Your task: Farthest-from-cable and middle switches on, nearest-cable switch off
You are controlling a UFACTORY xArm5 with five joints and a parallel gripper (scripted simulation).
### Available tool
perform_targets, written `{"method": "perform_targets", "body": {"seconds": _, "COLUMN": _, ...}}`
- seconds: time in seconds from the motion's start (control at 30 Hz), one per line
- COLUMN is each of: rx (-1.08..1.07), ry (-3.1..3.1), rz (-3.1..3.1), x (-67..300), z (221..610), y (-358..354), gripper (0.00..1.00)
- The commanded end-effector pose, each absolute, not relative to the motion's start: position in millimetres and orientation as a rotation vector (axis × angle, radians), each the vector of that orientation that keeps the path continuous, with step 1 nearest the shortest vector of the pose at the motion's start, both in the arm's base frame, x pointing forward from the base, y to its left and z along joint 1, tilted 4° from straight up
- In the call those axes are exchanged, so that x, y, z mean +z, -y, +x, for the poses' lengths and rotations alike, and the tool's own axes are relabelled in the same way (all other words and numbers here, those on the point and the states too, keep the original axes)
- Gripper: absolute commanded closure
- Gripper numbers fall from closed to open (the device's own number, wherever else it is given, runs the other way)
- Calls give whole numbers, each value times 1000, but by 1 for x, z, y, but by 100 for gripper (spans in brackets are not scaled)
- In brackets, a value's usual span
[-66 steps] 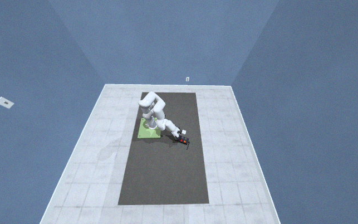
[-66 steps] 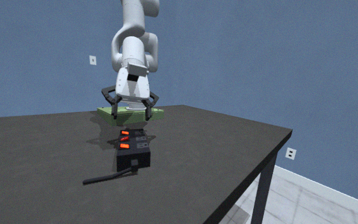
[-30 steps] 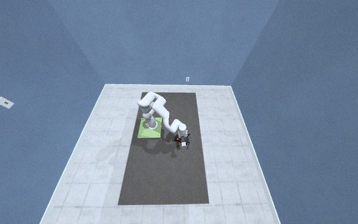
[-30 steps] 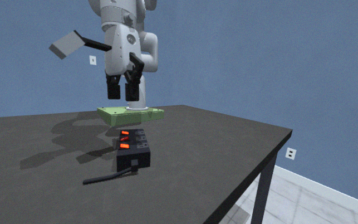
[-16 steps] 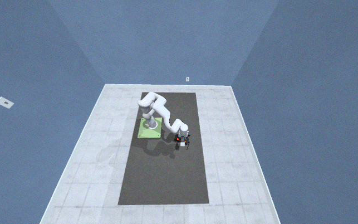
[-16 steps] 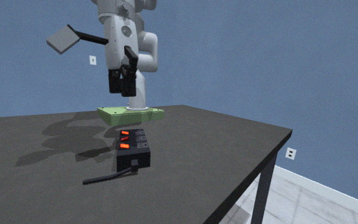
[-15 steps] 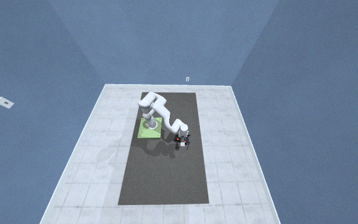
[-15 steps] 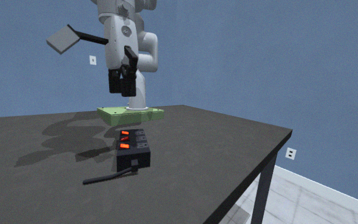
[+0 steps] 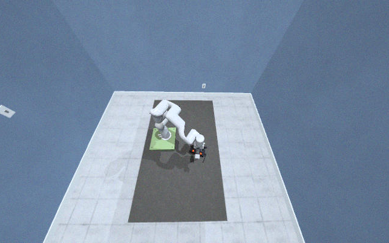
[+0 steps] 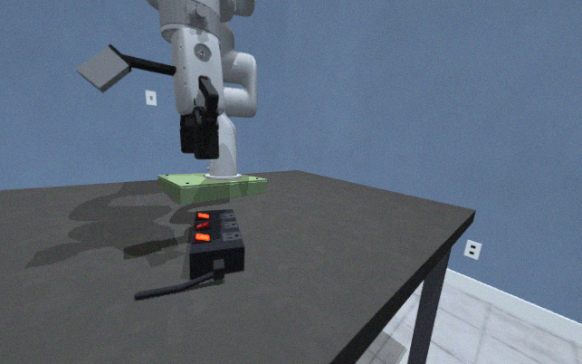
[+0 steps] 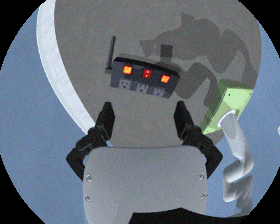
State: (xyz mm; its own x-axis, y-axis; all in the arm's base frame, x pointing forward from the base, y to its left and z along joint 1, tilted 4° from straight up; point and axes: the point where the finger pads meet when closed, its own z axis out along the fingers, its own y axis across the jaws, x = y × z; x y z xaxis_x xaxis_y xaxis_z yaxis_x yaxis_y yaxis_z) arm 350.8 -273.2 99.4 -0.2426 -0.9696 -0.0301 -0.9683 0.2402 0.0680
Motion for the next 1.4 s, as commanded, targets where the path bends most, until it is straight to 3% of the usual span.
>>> {"method": "perform_targets", "body": {"seconds": 0.0, "rx": -104, "ry": 2598, "rz": 1723, "x": 95, "z": 352, "y": 272, "gripper": 0}}
{"method": "perform_targets", "body": {"seconds": 0.57, "rx": -80, "ry": 3060, "rz": 426, "x": 58, "z": 349, "y": 261, "gripper": 0}}
{"method": "perform_targets", "body": {"seconds": 0.93, "rx": -53, "ry": 3037, "rz": -485, "x": 43, "z": 347, "y": 256, "gripper": 0}}
{"method": "perform_targets", "body": {"seconds": 1.2, "rx": -40, "ry": 2974, "rz": -781, "x": 40, "z": 346, "y": 255, "gripper": 0}}
{"method": "perform_targets", "body": {"seconds": 1.23, "rx": -40, "ry": 2974, "rz": -781, "x": 40, "z": 346, "y": 255, "gripper": 100}}
{"method": "perform_targets", "body": {"seconds": 1.37, "rx": -40, "ry": 2974, "rz": -781, "x": 40, "z": 346, "y": 255, "gripper": 100}}
